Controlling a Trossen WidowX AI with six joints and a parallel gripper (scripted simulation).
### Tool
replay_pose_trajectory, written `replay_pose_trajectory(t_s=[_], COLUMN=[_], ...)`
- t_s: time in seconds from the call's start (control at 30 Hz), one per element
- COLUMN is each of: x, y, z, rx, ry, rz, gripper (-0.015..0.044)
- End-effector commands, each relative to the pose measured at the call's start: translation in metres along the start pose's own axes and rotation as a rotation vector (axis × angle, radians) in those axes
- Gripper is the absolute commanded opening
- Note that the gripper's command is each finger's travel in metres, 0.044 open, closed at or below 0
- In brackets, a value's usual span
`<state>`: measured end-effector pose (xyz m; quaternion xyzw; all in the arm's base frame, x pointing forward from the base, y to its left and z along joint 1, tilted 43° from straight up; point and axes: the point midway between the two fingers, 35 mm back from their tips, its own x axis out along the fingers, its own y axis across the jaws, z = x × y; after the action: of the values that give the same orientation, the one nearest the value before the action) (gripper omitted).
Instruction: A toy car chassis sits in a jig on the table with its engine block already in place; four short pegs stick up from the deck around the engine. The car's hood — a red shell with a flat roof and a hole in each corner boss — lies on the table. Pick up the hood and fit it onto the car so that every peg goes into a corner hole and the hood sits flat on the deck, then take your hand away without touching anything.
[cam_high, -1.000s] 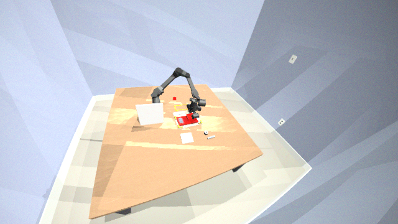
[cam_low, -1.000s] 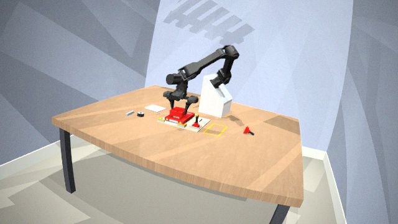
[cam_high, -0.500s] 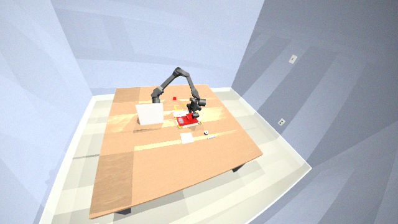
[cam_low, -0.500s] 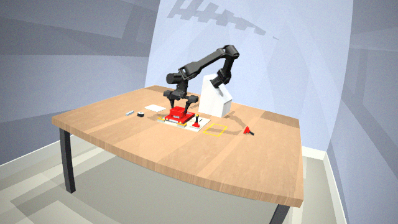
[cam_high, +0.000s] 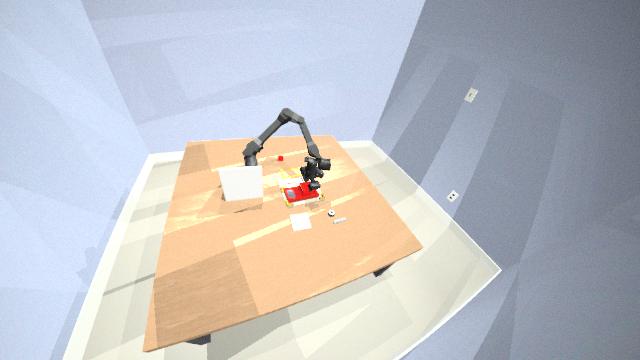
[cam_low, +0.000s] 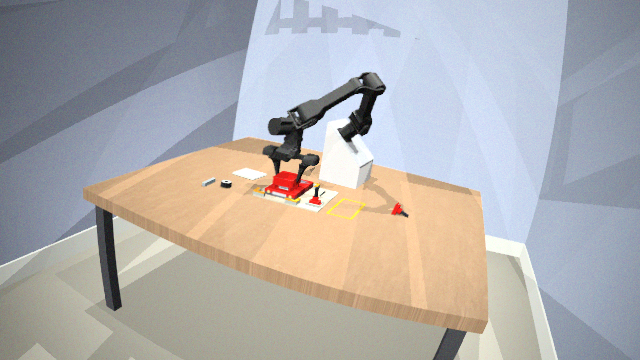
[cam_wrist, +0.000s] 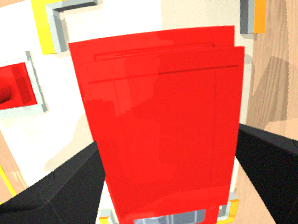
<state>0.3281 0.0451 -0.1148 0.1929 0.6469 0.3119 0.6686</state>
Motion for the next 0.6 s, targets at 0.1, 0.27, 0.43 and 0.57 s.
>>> replay_pose_trajectory(t_s=[0.1, 0.27, 0.43, 0.57], x=[0.0009, 0.003, 0.005, 0.0067], y=[0.0, 0.0, 0.0001, 0.0002], z=[-0.0002, -0.0002, -0.0003, -0.0003], rx=[0.002, 0.002, 0.002, 0.002], ry=[-0.002, -0.003, -0.003, -0.003], rz=[-0.009, -0.009, -0.01, -0.01], gripper=[0.0, 0.0, 0.0, 0.0])
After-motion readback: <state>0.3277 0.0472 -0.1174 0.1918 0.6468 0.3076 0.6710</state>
